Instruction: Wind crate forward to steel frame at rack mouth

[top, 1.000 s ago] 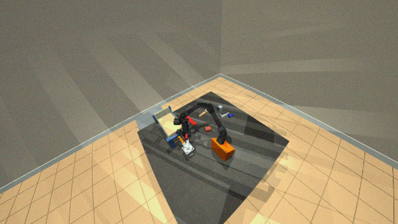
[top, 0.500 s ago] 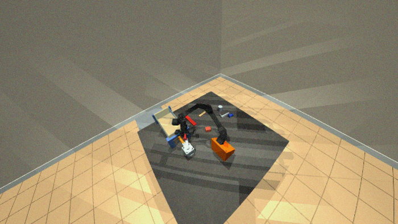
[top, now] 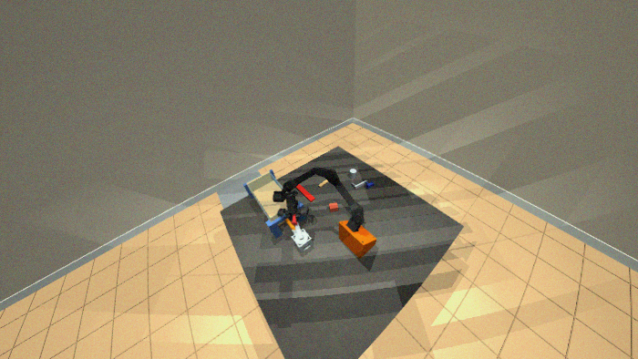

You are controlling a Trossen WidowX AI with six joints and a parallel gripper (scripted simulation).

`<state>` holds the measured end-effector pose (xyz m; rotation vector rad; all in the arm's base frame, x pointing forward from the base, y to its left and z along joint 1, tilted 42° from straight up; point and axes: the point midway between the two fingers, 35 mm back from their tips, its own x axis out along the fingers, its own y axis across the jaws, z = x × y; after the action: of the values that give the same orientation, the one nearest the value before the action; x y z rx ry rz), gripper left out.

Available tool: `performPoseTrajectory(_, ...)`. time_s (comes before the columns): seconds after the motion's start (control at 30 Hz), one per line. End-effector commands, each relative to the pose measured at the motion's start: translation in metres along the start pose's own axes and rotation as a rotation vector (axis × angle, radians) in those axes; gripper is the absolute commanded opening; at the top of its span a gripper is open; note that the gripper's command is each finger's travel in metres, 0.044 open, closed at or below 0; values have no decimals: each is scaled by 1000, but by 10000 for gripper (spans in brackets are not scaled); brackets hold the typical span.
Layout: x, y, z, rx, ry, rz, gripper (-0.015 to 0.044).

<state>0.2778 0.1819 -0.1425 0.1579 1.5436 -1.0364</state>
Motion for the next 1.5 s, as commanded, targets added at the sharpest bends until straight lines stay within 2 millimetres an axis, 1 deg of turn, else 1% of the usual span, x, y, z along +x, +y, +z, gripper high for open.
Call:
performPoseTrajectory(0.0,4,19,-12,-3,15,37,0)
performPoseTrajectory(0.77,11,39,-31,-4,16,39,0)
performPoseTrajectory(1.47,20,52,-52,-4,18,40,0)
